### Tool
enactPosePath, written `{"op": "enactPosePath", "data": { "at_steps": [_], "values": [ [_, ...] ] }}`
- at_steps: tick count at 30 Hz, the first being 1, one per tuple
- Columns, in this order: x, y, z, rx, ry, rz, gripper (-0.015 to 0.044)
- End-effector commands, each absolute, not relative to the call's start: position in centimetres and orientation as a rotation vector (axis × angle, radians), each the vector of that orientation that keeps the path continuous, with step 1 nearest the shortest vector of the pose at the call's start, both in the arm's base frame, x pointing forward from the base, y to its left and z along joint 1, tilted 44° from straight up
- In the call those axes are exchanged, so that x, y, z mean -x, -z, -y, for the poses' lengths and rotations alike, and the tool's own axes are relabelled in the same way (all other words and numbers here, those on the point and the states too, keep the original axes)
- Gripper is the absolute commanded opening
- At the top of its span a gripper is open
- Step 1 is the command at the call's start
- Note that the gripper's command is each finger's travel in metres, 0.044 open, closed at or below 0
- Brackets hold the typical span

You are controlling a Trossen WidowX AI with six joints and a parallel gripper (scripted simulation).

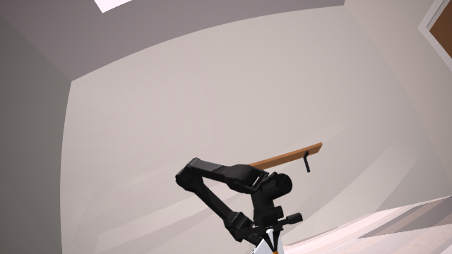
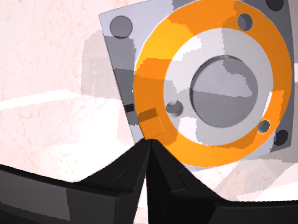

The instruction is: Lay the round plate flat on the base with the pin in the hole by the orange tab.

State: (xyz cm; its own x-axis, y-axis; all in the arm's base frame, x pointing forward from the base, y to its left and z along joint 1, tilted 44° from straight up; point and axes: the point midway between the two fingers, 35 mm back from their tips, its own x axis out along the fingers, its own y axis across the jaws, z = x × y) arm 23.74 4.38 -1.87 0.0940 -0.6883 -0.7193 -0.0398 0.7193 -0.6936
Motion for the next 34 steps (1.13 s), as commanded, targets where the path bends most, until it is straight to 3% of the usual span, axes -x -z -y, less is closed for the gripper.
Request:
{"op": "enactPosePath", "data": {
  "at_steps": [1, 16, 34],
  "values": [
    [-24.1, 2.1, -4.7, 0.645, 0.535, -1.41, 0.0],
    [-23.6, -1.3, -7.9, 0.644, 0.534, -1.411, 0.0],
    [-23.7, -0.7, -7.4, 0.657, 0.535, -1.415, 0.0]
  ]
}}
